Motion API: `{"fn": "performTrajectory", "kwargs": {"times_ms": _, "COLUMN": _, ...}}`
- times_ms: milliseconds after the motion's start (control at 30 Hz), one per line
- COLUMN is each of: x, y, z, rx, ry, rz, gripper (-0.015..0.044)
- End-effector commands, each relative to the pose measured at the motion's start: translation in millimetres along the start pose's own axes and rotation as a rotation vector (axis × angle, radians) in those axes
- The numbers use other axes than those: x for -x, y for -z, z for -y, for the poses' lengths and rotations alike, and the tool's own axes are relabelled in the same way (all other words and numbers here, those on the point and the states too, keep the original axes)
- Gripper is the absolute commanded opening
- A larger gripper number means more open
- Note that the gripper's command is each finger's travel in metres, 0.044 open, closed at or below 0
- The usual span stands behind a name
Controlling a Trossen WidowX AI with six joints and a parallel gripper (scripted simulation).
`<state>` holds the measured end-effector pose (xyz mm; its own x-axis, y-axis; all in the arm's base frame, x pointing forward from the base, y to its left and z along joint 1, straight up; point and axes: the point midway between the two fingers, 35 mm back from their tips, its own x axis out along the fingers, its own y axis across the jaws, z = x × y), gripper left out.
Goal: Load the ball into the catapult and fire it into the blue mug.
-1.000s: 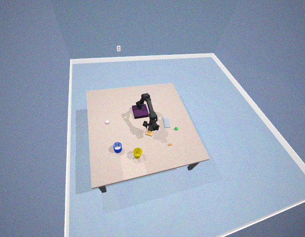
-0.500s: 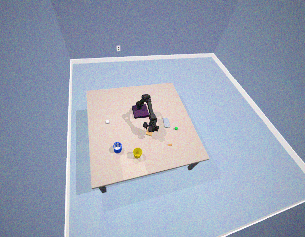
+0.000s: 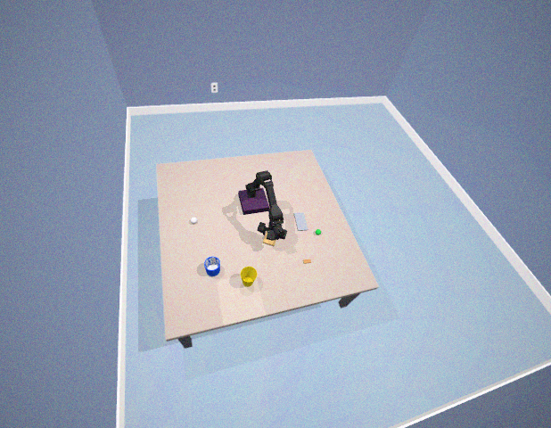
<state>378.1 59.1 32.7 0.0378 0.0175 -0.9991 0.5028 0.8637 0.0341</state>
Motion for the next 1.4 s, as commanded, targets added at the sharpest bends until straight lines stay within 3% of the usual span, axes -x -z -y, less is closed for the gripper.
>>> {"fn": "performTrajectory", "kwargs": {"times_ms": 0, "x": 0.0, "y": 0.0, "z": 0.0, "rx": 0.000, "ry": 0.000, "rz": 0.000, "gripper": 0.0414}}
{"fn": "performTrajectory", "kwargs": {"times_ms": 367, "x": 0.0, "y": 0.0, "z": 0.0, "rx": 0.000, "ry": 0.000, "rz": 0.000, "gripper": 0.0125}}
{"fn": "performTrajectory", "kwargs": {"times_ms": 533, "x": 0.0, "y": 0.0, "z": 0.0, "rx": 0.000, "ry": 0.000, "rz": 0.000, "gripper": 0.0092}}
{"fn": "performTrajectory", "kwargs": {"times_ms": 667, "x": 38.7, "y": -0.7, "z": -0.4, "rx": 0.000, "ry": 0.001, "rz": 0.000, "gripper": 0.0000}}
{"fn": "performTrajectory", "kwargs": {"times_ms": 900, "x": 49.9, "y": -6.5, "z": 10.6, "rx": -0.004, "ry": 0.003, "rz": 0.001, "gripper": 0.0000}}
{"fn": "performTrajectory", "kwargs": {"times_ms": 1133, "x": 50.3, "y": -46.1, "z": 116.4, "rx": -0.033, "ry": 0.016, "rz": 0.006, "gripper": 0.0000}}
{"fn": "performTrajectory", "kwargs": {"times_ms": 1367, "x": 51.0, "y": -50.5, "z": 227.0, "rx": -0.063, "ry": 0.029, "rz": 0.007, "gripper": 0.0000}}
